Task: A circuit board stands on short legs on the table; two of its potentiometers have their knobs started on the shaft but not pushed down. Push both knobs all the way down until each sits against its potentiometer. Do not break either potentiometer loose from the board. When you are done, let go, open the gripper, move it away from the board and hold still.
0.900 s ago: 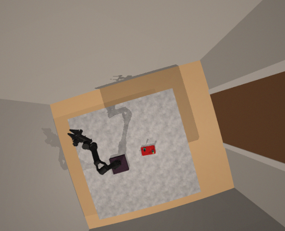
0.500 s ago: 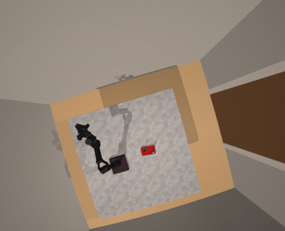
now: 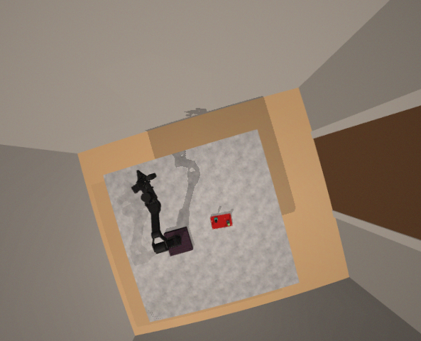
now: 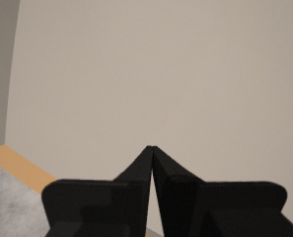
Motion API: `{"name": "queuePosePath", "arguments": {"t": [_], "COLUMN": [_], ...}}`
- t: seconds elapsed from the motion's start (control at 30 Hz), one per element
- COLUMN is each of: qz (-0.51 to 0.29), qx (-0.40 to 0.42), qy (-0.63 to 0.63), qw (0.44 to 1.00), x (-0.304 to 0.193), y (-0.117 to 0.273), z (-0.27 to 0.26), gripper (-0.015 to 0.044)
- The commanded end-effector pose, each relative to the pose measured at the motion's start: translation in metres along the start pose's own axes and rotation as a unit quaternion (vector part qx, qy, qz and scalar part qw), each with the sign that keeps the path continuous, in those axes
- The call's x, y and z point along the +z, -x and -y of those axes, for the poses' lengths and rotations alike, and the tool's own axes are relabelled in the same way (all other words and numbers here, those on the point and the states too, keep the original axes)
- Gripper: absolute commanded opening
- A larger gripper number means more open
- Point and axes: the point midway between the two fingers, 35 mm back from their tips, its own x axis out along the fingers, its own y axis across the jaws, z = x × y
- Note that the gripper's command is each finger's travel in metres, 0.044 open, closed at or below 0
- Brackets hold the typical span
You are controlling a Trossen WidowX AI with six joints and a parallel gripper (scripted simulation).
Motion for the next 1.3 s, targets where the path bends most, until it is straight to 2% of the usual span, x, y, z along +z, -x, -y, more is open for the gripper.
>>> {"name": "queuePosePath", "arguments": {"t": [0.0,0.6,0.93,1.27], "qz": [-0.041,-0.226,-0.307,-0.36], "qx": [-0.026,-0.149,-0.212,-0.296], "qy": [-0.027,-0.186,-0.273,-0.372], "qw": [0.998,0.944,0.887,0.802], "x": [-0.019,-0.119,-0.163,-0.197], "y": [0.007,0.075,0.133,0.204], "z": [0.026,0.139,0.184,0.22], "gripper": [0.0,0.0,0.0,0.0]}}
